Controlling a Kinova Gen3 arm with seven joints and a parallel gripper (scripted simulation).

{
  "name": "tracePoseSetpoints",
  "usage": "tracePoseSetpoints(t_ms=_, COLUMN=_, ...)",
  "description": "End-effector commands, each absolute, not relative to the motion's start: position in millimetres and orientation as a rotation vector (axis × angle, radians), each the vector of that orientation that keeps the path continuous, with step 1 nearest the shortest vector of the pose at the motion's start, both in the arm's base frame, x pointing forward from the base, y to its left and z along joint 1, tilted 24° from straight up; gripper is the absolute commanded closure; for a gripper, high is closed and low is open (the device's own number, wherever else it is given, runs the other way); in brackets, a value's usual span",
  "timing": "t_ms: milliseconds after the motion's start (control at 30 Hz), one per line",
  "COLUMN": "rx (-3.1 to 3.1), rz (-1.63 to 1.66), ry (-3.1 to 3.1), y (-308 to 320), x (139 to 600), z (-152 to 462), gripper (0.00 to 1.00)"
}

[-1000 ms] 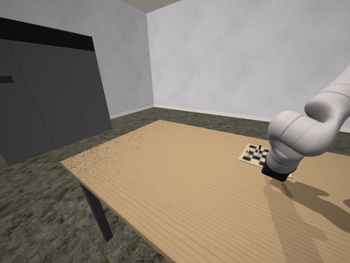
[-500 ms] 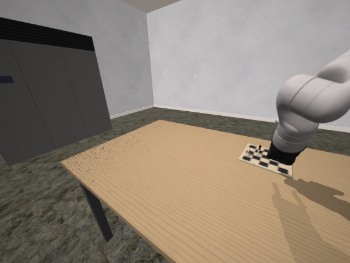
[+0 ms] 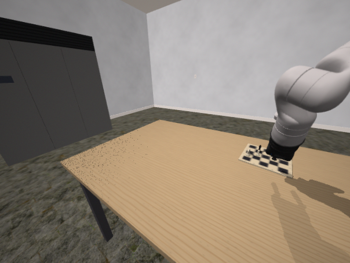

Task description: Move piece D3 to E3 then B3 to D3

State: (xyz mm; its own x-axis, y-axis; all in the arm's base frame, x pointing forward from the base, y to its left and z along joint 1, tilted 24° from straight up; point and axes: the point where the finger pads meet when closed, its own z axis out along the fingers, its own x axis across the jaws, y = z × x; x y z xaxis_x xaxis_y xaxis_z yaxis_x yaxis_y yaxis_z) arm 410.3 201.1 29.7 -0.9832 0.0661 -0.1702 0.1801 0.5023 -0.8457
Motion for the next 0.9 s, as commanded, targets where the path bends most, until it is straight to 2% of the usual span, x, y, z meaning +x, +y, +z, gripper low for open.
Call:
tracePoseSetpoints(t_ms=0, rx=0.232, rz=-1.446, ry=2.661, y=196.2, x=416.3, z=36.1, gripper=0.00)
tracePoseSetpoints(t_ms=167, rx=0.293, rz=-1.318, ry=2.725, y=177.7, x=432.1, z=51.6, gripper=0.00)
tracePoseSetpoints(t_ms=433, rx=0.472, rz=-0.920, ry=2.838, y=120.7, x=460.3, z=94.6, gripper=0.00)
tracePoseSetpoints(t_ms=867, rx=0.614, rz=-0.564, ry=2.838, y=71.9, x=466.4, z=130.9, gripper=0.00)
